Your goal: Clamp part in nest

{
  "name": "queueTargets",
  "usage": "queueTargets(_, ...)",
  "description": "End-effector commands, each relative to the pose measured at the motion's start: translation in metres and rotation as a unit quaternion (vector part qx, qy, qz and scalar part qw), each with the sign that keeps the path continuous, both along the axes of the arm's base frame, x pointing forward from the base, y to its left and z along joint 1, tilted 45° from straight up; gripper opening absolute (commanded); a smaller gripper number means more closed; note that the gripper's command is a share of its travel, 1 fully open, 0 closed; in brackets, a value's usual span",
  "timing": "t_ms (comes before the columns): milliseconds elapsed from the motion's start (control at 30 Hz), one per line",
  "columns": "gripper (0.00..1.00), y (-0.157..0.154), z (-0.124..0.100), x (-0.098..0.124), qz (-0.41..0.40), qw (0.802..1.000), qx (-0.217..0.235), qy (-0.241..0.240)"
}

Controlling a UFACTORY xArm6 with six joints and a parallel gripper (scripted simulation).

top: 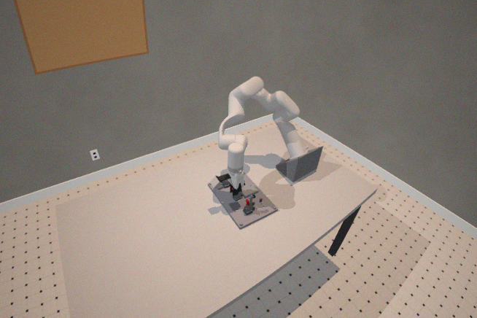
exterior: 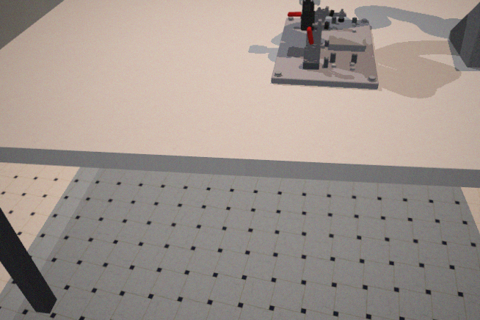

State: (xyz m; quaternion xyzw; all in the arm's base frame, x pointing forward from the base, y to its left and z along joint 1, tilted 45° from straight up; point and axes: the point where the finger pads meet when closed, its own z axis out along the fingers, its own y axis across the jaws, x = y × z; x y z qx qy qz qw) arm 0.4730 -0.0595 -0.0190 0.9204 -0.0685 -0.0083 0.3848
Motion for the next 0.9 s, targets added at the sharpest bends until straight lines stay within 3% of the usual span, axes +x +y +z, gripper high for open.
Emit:
queueTargets(0, 0.00, 0.000, 0.001, 0.005, 0.001, 1.000, 0.001, -0.002)
queueTargets(867, 0.00, -0.011, -0.007, 0.027, 0.001, 1.000, 0.001, -0.002)
